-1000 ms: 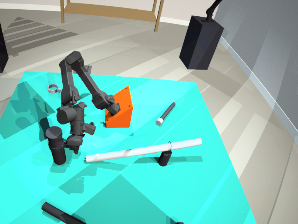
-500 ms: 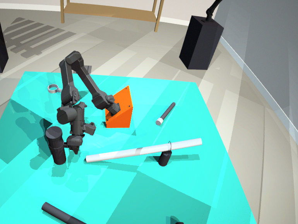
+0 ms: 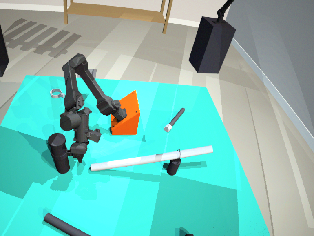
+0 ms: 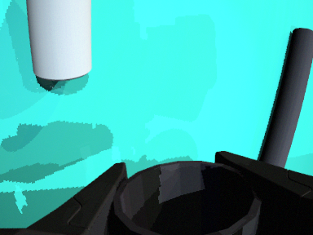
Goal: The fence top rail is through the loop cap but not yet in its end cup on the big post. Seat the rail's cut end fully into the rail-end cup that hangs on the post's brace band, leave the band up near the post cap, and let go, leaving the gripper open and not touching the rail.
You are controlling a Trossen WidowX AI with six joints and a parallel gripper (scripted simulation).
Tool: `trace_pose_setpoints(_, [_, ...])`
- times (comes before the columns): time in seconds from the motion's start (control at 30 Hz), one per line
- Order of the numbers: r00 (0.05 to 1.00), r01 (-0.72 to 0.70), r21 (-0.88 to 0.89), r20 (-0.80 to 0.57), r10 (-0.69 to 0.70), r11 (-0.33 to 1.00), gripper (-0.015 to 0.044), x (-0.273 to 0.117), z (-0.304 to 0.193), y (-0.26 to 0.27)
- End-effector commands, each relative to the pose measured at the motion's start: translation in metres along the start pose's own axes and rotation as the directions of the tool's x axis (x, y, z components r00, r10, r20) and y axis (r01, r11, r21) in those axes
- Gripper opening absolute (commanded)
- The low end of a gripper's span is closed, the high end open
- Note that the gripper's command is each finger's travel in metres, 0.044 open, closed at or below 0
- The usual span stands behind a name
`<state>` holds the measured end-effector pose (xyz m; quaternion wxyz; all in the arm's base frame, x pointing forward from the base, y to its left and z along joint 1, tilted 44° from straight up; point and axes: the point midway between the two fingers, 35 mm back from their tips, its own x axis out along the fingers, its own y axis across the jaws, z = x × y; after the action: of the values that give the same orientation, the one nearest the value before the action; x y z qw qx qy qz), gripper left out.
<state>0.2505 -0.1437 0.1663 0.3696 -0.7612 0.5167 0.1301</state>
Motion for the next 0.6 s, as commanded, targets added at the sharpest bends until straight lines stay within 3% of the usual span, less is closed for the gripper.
trace_pose_setpoints(0.0, [1.0,0.0,-0.001,0.0,0.0,1.0,0.0157,0.0,0.0,0.0])
trace_pose_setpoints(0.37, [1.0,-0.005,0.0,0.011,0.005,1.0,0.044,-0.008,0.012,-0.006])
trace_pose_setpoints(0.57, [1.0,-0.007,-0.002,0.016,0.007,1.0,0.044,-0.018,0.025,-0.012])
